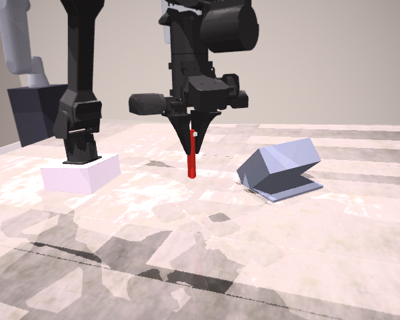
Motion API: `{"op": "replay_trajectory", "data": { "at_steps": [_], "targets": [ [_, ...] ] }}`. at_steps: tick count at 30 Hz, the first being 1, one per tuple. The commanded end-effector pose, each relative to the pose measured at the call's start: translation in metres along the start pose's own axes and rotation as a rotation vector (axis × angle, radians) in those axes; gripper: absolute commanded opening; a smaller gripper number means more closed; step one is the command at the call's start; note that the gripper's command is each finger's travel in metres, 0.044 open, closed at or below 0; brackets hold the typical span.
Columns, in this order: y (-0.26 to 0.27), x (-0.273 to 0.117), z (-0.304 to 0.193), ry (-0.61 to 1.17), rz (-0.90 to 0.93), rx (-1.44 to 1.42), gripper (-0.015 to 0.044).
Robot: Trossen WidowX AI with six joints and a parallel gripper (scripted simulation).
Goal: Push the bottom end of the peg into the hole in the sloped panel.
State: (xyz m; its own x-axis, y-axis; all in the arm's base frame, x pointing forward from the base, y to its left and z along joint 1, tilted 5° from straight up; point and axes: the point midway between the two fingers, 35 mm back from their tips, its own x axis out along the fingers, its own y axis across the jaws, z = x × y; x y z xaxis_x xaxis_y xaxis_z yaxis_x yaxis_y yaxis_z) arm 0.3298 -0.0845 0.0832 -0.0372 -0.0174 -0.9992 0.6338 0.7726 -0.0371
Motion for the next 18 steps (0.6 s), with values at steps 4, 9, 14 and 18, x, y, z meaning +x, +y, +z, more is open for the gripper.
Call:
{"op": "replay_trajectory", "data": {
  "at_steps": [4,9,14,18],
  "targets": [
    [0.007,-0.002,0.0,-0.019,-0.014,-0.092,0.0],
    [0.012,-0.002,-0.002,-0.029,-0.026,-0.164,0.0],
    [0.018,-0.003,-0.003,-0.038,-0.037,-0.236,0.0],
    [0.022,-0.004,-0.005,-0.045,-0.047,-0.293,0.0]
  ]
}}
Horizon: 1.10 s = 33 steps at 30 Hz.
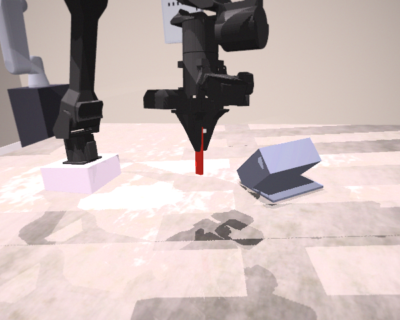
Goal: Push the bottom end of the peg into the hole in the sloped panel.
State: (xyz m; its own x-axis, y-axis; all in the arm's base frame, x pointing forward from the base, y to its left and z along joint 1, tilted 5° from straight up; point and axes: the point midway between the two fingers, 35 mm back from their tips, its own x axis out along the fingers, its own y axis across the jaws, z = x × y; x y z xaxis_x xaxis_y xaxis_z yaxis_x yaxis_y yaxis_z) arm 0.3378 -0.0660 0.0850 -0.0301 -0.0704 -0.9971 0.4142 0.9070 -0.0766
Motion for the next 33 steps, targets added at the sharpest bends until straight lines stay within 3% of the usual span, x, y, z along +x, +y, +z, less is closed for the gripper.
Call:
{"op": "replay_trajectory", "data": {
  "at_steps": [1,33],
  "targets": [
    [0.004,-0.002,0.001,-0.012,-0.009,-0.049,0.0],
    [0.04,-0.009,-0.003,-0.061,-0.094,-0.504,0.0]
  ]
}}
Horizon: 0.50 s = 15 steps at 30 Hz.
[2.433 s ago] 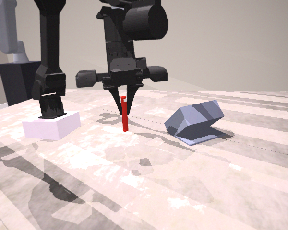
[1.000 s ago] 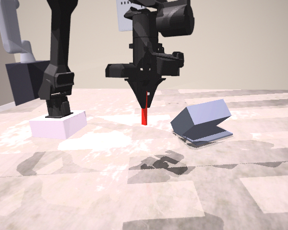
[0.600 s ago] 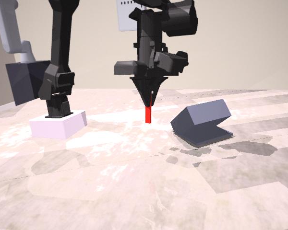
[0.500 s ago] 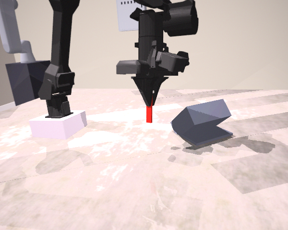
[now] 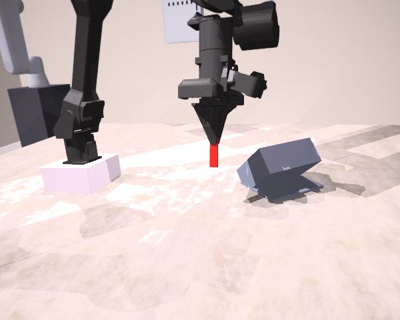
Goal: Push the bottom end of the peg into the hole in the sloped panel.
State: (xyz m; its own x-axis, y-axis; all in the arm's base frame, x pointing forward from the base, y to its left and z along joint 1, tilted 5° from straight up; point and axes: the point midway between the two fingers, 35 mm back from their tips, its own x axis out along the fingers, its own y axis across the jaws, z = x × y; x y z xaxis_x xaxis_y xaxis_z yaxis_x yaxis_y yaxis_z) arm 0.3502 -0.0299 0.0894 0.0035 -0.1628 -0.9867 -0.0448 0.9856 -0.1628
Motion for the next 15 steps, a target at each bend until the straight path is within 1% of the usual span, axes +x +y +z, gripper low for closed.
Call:
{"op": "replay_trajectory", "data": {
  "at_steps": [1,15],
  "targets": [
    [0.003,-0.002,0.003,-0.01,-0.012,-0.048,0.0],
    [0.018,-0.007,0.008,-0.025,-0.053,-0.246,0.0]
  ]
}}
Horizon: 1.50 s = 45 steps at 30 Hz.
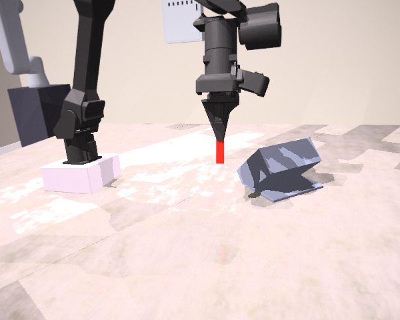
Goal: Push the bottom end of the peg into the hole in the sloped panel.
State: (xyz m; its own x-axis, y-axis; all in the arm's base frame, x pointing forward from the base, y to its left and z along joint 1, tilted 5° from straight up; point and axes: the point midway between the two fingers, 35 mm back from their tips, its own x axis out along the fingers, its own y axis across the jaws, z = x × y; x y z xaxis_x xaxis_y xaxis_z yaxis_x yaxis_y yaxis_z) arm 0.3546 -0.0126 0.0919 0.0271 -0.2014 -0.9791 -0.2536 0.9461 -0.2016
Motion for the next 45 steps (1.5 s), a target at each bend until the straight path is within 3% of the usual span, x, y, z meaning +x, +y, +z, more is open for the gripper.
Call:
{"op": "replay_trajectory", "data": {
  "at_steps": [1,45],
  "targets": [
    [0.002,-0.002,0.003,-0.009,-0.014,-0.048,0.0],
    [0.05,-0.022,0.024,-0.033,-0.154,-0.663,0.0]
  ]
}}
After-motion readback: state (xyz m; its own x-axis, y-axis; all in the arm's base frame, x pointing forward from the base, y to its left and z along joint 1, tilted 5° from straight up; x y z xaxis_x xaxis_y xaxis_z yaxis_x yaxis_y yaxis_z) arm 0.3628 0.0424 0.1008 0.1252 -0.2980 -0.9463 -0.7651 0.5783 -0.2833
